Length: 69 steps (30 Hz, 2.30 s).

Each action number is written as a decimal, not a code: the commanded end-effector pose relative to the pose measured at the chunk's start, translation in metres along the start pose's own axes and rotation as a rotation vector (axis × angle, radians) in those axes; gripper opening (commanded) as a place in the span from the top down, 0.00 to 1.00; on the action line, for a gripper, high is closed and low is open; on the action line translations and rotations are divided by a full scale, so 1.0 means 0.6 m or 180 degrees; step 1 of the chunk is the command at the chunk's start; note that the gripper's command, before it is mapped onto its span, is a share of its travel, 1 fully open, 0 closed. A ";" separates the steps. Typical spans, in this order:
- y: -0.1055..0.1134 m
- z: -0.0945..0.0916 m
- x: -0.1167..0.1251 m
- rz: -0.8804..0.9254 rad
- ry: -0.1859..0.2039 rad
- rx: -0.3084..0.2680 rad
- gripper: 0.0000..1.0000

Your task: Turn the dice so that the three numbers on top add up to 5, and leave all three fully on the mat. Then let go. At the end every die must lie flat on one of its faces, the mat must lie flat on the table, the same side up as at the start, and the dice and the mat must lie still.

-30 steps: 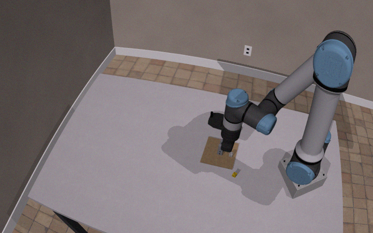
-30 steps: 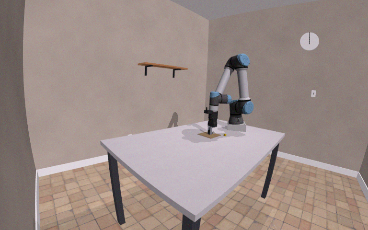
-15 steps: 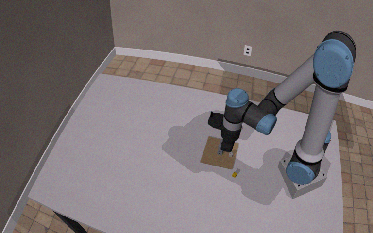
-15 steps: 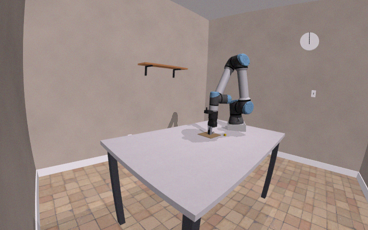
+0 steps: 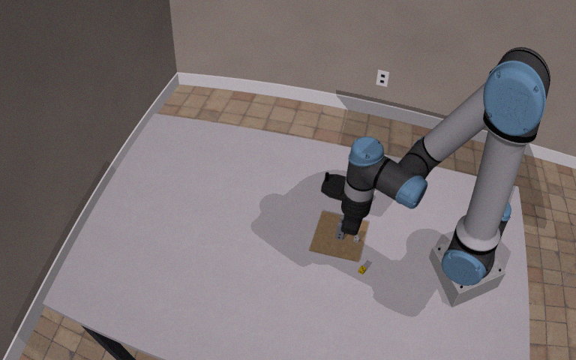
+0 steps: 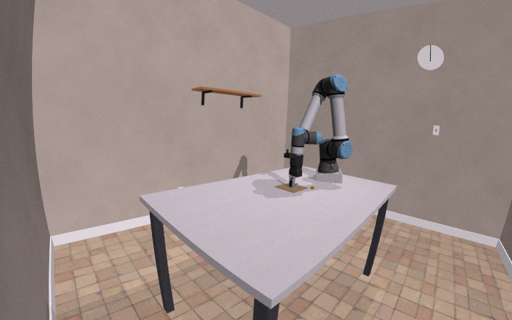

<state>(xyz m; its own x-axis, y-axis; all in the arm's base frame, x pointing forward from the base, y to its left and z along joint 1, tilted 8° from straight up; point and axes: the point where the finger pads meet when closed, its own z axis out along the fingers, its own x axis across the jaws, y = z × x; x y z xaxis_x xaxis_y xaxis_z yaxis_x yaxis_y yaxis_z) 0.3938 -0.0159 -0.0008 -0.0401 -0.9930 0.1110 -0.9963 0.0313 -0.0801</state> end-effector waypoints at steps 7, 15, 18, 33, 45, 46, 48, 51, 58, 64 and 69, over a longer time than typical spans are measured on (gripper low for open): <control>-0.001 -0.001 0.000 0.0000 0.0001 0.0004 0.48; -0.001 -0.001 0.000 0.0000 0.0001 0.0004 0.36; -0.001 -0.001 0.000 0.0000 0.0001 0.0004 0.36; -0.001 -0.011 0.000 0.0000 0.0001 0.0004 0.36; -0.001 -0.080 0.000 0.0000 0.0001 0.0004 0.36; -0.001 -0.080 0.000 0.0000 0.0001 0.0004 0.36; -0.001 -0.096 0.000 0.0000 0.0001 0.0004 0.36; -0.001 -0.119 0.000 0.0000 0.0001 0.0004 0.36; 0.000 -0.148 0.000 0.0000 0.0001 0.0004 0.36; 0.000 -0.151 0.000 0.0000 0.0001 0.0004 0.36; 0.000 -0.151 0.000 0.0000 0.0001 0.0004 0.00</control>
<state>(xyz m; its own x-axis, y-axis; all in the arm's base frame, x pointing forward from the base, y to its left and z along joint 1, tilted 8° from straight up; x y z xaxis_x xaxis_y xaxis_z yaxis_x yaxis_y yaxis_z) 0.3869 -0.0057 0.0884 -0.0401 -0.9930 0.1112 -0.9963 0.0312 -0.0806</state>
